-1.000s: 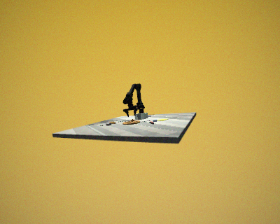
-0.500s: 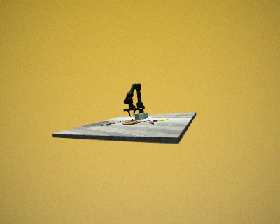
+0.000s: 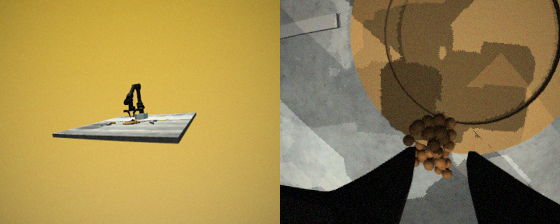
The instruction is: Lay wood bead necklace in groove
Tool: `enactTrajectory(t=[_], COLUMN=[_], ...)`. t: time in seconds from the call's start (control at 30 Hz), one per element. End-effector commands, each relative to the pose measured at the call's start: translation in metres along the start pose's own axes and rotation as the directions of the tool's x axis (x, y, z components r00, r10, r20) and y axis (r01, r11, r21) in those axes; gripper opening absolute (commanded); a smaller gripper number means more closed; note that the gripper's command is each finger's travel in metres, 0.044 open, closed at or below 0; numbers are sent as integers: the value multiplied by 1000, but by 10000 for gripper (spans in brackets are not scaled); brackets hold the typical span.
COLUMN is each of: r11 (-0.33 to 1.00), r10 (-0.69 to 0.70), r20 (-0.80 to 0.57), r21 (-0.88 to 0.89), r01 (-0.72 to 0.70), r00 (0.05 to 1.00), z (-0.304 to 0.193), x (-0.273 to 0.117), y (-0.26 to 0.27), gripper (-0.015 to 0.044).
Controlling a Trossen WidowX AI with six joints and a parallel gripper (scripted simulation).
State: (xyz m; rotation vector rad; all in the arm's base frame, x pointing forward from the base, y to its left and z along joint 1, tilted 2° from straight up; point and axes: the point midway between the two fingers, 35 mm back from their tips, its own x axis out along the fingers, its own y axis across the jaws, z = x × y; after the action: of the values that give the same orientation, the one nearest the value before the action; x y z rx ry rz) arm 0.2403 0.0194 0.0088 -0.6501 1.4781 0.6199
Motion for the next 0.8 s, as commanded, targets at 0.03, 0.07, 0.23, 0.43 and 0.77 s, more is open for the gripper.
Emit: enactTrajectory(t=[0.03,0.07,0.23,0.43,0.77], r11=[1000,1000,1000,1000,1000], r10=[8,8,10,12,9], r20=[-10,-10,-13,-15,-11], r21=[3,3,5,7,1], r01=[-8,-8,-10,-12,-9], r00=[1000,1000,1000,1000,1000], z=[-3,-3,-4,-5,-3], x=[10,12,20,28,26], y=[2,3,3,4,3], gripper=[160,160,160,160,55])
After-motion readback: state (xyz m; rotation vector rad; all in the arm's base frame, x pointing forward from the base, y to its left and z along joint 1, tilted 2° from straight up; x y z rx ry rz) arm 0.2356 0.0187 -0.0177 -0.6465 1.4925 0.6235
